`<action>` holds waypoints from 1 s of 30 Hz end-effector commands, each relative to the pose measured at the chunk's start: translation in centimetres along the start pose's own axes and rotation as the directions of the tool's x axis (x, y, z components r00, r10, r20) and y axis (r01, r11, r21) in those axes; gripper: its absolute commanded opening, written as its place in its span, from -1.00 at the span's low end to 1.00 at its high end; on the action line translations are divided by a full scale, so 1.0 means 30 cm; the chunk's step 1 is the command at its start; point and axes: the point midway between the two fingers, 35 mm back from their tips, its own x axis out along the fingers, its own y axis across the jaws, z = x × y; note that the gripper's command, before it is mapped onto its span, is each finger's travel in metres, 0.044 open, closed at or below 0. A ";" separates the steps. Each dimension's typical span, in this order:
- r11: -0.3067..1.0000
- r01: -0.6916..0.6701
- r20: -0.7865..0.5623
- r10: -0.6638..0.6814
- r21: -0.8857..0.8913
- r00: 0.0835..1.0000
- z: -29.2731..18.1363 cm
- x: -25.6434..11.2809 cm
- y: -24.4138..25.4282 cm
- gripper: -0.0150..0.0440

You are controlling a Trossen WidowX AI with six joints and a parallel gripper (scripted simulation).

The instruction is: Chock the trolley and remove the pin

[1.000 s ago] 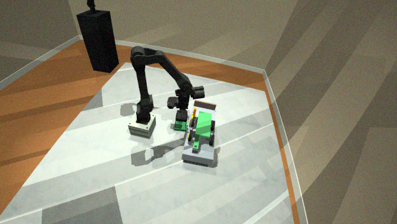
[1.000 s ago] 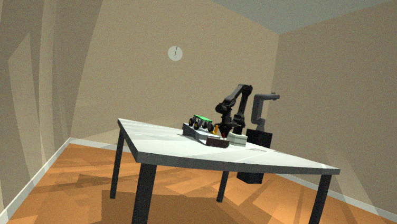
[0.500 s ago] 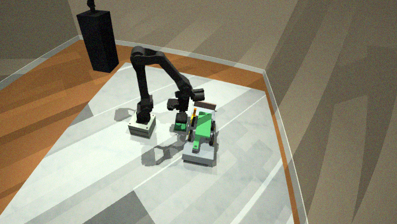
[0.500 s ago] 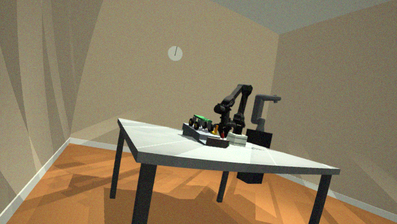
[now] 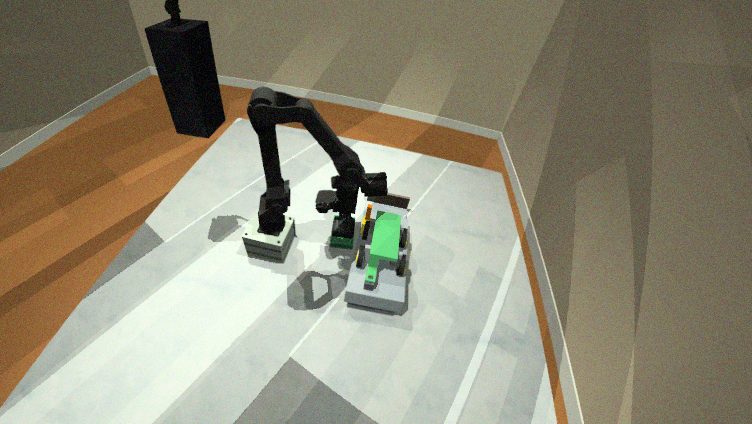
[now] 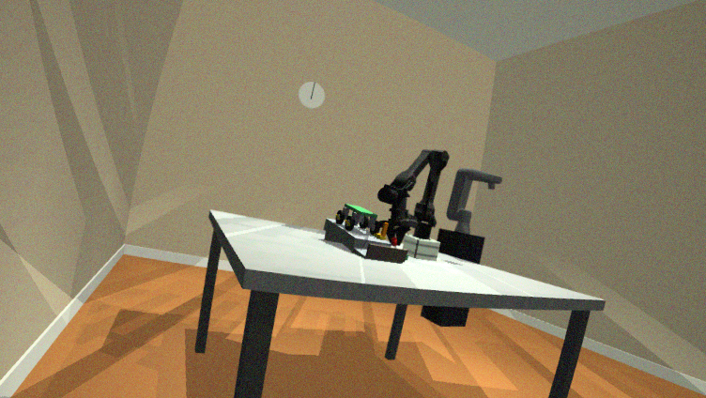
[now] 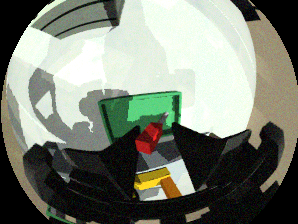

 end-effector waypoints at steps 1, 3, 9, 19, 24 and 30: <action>1.000 0.007 0.000 -0.007 -0.003 1.000 0.000 0.003 0.005 0.15; 1.000 0.006 0.000 -0.006 -0.003 1.000 0.000 0.005 0.010 0.15; 1.000 0.006 0.000 -0.006 -0.003 1.000 0.000 0.012 0.027 0.15; 1.000 0.005 0.000 -0.005 -0.003 1.000 0.000 0.025 0.053 0.15; 1.000 0.005 0.001 -0.005 -0.003 1.000 0.000 0.032 0.065 0.15; 1.000 0.005 0.001 -0.005 -0.003 1.000 0.001 0.043 0.079 0.15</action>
